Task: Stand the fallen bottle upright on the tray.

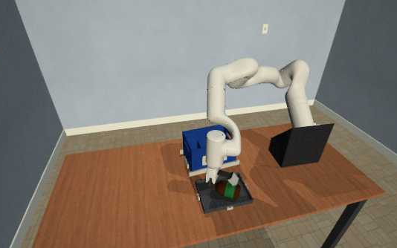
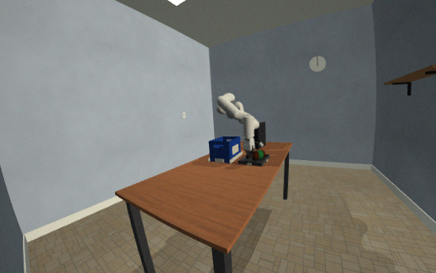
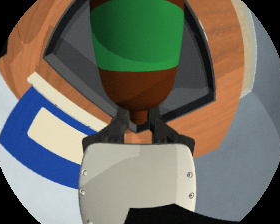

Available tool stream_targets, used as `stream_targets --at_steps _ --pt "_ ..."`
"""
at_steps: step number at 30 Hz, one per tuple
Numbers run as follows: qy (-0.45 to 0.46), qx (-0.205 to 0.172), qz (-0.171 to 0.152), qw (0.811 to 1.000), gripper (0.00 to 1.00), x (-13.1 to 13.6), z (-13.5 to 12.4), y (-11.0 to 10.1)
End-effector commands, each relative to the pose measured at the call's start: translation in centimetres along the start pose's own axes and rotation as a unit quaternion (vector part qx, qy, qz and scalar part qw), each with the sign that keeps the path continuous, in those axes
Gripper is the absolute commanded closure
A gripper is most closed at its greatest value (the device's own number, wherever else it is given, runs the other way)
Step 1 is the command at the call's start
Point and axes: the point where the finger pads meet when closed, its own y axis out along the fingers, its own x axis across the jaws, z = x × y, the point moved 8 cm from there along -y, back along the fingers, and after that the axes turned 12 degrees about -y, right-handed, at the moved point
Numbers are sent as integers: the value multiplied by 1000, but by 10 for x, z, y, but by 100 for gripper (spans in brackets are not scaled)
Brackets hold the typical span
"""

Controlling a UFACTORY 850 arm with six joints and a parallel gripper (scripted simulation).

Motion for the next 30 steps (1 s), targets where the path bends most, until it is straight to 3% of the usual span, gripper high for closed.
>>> stream_targets --at_steps 1,30 --pt "0 -1 -1 1000 100 0 -1 -2" --pt "0 -1 -1 1000 100 0 -1 -21"
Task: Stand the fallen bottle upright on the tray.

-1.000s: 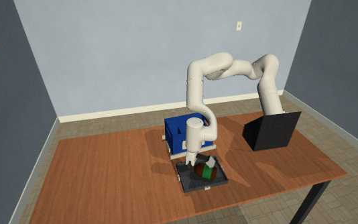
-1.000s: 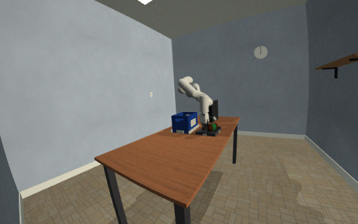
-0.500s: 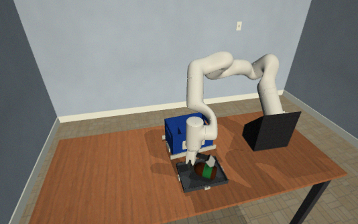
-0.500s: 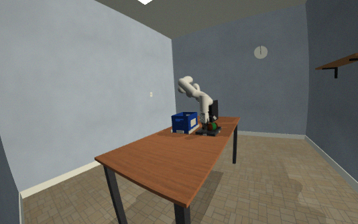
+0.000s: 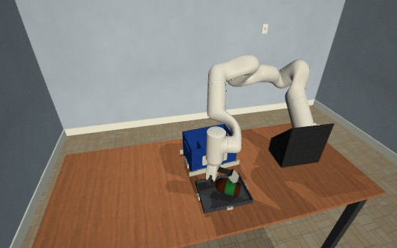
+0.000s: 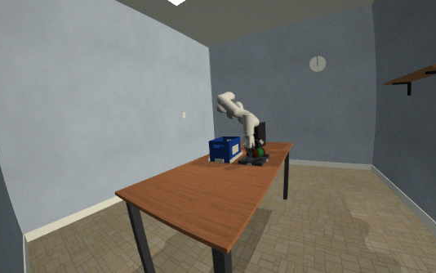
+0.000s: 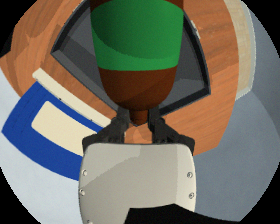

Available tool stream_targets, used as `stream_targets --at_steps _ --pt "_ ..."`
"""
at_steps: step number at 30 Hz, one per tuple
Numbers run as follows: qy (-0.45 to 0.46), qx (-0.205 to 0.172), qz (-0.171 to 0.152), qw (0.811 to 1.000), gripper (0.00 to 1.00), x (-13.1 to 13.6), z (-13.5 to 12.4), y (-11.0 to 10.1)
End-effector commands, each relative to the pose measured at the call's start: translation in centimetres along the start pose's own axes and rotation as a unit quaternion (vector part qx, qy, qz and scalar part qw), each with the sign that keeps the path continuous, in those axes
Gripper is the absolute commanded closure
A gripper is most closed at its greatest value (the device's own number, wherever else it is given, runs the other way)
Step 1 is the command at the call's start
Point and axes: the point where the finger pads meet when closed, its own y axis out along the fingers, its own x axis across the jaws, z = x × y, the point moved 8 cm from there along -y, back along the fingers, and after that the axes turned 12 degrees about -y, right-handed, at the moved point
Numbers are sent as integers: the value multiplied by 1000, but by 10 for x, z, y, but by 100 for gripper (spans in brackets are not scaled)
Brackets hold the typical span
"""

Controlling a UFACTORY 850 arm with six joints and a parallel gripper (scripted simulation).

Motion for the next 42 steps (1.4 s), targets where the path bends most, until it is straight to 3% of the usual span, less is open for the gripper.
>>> stream_targets --at_steps 1,42 --pt "0 -1 -1 1000 100 0 -1 -3" --pt "0 -1 -1 1000 100 0 -1 -64"
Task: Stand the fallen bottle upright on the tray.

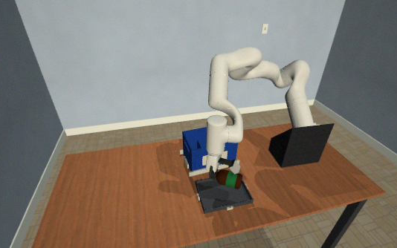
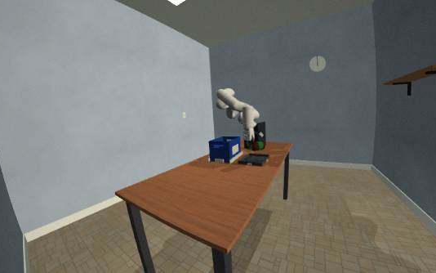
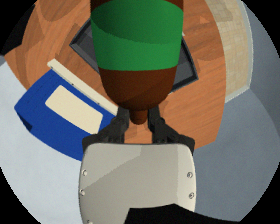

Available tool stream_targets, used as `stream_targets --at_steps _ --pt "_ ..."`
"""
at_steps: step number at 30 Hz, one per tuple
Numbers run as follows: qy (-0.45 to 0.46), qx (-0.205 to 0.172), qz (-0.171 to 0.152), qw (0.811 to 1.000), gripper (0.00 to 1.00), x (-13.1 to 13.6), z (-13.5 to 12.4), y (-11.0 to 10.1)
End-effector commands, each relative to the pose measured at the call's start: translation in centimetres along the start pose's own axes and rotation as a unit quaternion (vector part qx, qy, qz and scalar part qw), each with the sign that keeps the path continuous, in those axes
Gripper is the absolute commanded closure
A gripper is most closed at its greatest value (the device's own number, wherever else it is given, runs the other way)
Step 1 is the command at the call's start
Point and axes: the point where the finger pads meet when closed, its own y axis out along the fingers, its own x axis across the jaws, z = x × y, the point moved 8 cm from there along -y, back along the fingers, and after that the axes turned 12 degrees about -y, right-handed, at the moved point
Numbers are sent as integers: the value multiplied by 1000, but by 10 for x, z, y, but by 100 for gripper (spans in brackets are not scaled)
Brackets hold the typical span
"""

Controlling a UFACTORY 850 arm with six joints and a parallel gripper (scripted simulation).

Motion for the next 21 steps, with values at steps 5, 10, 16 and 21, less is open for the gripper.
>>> stream_targets --at_steps 5,10,16,21 --pt "0 -1 -1 1000 100 0 -1 -15" --pt "0 -1 -1 1000 100 0 -1 -20" --pt "0 -1 -1 1000 100 0 -1 -31" --pt "0 -1 -1 1000 100 0 -1 -39"
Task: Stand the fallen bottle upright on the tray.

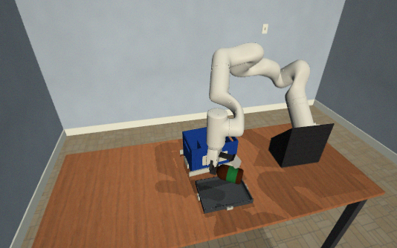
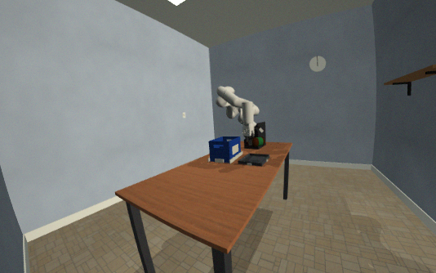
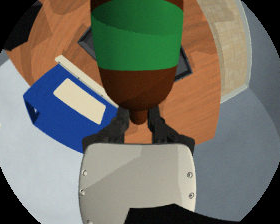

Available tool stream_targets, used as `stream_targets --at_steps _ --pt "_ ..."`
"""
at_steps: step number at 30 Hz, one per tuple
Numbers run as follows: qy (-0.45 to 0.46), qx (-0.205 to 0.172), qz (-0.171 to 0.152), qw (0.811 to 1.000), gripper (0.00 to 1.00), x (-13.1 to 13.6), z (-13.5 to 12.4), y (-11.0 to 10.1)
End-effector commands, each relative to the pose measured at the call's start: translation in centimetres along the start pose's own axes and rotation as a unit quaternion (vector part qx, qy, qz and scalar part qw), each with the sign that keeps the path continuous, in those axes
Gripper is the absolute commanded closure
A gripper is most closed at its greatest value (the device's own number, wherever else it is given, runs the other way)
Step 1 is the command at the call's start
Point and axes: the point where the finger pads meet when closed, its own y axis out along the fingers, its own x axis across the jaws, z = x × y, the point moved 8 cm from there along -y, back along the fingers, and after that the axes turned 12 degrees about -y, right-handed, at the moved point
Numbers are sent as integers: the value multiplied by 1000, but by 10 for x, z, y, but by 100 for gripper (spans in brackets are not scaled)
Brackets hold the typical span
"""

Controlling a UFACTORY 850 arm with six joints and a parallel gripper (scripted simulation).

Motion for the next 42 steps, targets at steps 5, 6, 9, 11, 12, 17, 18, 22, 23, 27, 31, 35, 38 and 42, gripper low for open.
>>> stream_targets --at_steps 5,6,9,11,12,17,18,22,23,27,31,35,38,42 --pt "0 -1 -1 1000 100 0 -1 -10" --pt "0 -1 -1 1000 100 0 -1 -11" --pt "0 -1 -1 1000 100 0 -1 -16" --pt "0 -1 -1 1000 100 0 -1 -18" --pt "0 -1 -1 1000 100 0 -1 -20" --pt "0 -1 -1 1000 100 0 -1 -26" --pt "0 -1 -1 1000 100 0 -1 -27" --pt "0 -1 -1 1000 100 0 -1 -30" --pt "0 -1 -1 1000 100 0 -1 -31" --pt "0 -1 -1 1000 100 0 -1 -35" --pt "0 -1 -1 1000 100 0 -1 -38" --pt "0 -1 -1 1000 100 0 -1 -41" --pt "0 -1 -1 1000 100 0 -1 -42" --pt "0 -1 -1 1000 100 0 -1 -43"
